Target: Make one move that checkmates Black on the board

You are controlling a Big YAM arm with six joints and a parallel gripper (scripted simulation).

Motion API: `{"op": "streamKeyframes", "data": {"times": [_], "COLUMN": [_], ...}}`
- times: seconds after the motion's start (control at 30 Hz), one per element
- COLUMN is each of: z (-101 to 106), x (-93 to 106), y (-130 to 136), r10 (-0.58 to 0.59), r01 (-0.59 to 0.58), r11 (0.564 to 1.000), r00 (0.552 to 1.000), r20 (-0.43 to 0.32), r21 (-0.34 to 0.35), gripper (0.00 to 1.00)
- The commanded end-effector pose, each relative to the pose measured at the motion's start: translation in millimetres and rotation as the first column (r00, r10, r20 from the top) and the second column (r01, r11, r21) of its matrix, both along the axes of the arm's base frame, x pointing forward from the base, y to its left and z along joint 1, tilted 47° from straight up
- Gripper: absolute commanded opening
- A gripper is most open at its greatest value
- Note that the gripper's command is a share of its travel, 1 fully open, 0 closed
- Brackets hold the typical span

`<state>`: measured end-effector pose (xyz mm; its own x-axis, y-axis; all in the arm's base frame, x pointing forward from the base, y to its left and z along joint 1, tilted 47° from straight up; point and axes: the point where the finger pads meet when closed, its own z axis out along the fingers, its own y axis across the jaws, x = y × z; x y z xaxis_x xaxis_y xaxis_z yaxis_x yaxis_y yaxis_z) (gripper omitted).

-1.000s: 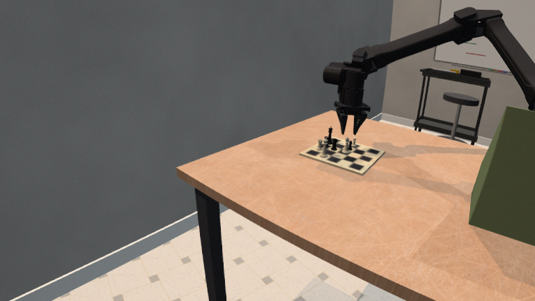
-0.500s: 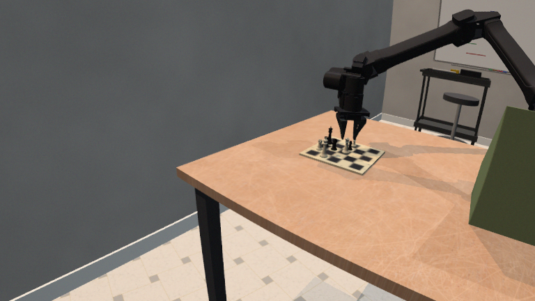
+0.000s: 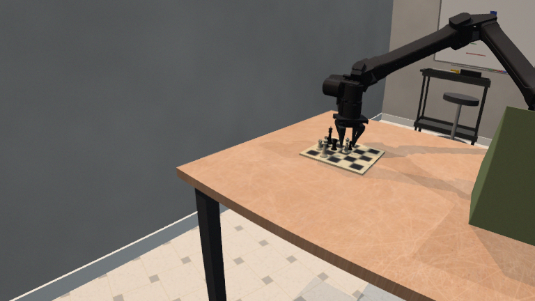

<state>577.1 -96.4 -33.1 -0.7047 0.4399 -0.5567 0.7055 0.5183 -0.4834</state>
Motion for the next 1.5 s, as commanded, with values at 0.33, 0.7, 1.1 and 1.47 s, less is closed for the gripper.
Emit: {"op": "streamKeyframes", "data": {"times": [0.33, 0.7, 1.1, 1.47], "z": [-10.0, -10.0, -10.0, -10.0], "x": [-1.1, -1.1, -1.1, -1.1], "y": [0.7, 0.7, 0.7, 0.7], "r10": [0.007, 0.007, 0.007, 0.007], "r01": [-0.007, -0.007, -0.007, -0.007], "r11": [1.000, 1.000, 1.000, 1.000], "r00": [1.000, 1.000, 1.000, 1.000], "r20": [-0.019, -0.019, -0.019, -0.018], "r21": [-0.001, -0.001, -0.001, -0.001], "gripper": [0.40, 0.40, 0.40, 0.00]}}
